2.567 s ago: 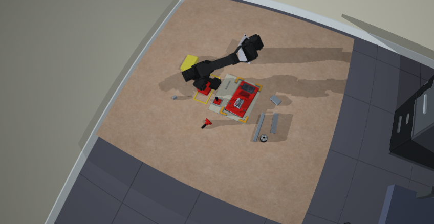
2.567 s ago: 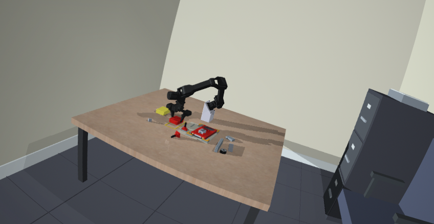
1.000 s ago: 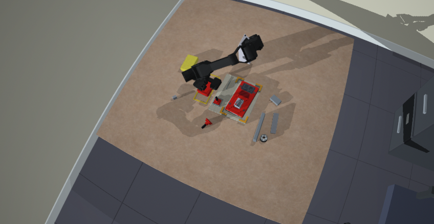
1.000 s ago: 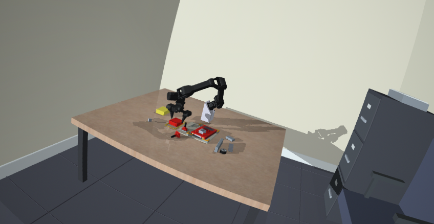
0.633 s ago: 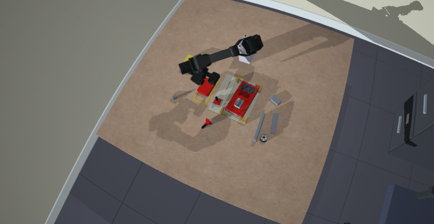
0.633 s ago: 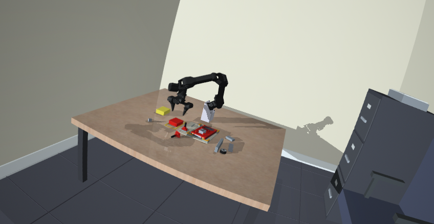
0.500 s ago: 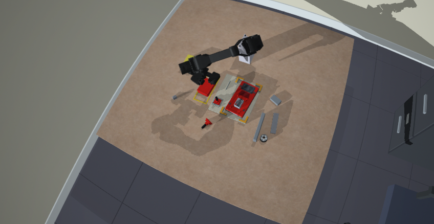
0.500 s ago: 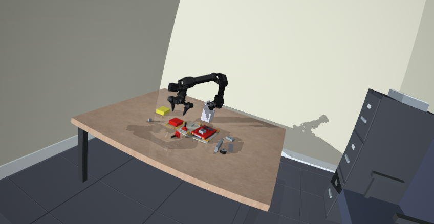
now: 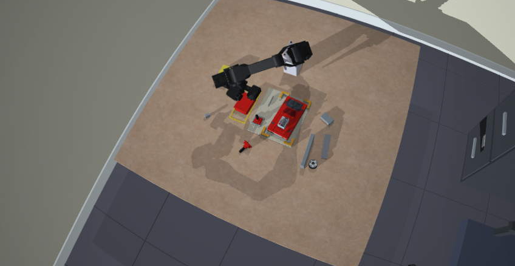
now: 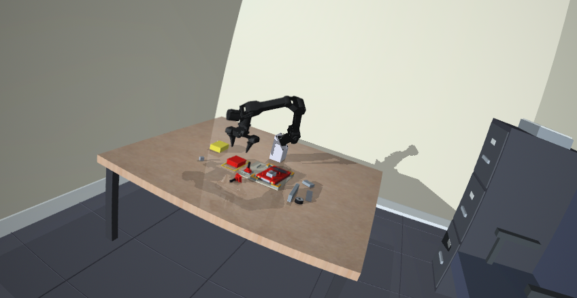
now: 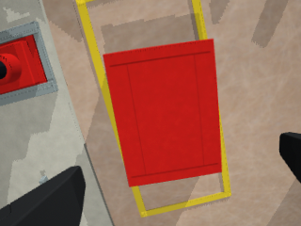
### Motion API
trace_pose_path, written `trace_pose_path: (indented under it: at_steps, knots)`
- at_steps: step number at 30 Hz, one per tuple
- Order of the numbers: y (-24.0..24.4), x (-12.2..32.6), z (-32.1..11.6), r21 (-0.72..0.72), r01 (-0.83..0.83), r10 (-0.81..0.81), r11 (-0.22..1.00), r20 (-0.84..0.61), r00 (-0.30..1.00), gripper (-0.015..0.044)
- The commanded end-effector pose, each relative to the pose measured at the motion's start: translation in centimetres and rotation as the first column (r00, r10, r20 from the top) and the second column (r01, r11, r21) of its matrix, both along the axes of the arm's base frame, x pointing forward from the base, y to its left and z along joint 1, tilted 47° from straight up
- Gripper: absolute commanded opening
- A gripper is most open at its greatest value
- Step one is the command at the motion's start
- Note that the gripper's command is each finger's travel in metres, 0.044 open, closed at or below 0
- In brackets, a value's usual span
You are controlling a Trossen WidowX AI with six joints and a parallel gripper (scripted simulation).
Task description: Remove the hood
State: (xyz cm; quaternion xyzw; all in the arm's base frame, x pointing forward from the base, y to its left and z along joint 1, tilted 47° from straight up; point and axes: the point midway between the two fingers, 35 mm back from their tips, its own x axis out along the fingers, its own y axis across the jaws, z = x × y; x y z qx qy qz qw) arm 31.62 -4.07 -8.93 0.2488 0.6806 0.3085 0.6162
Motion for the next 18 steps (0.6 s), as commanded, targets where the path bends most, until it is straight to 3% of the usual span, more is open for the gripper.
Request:
trace_pose_path:
  at_steps: [1, 18]
  knots:
    - [-0.11, 0.06, 0.14, -0.006, -0.004, 0.004, 1.0, 0.005, 1.0, 0.044]
    - [-0.11, 0.06, 0.14, -0.006, -0.004, 0.004, 1.0, 0.005, 1.0, 0.044]
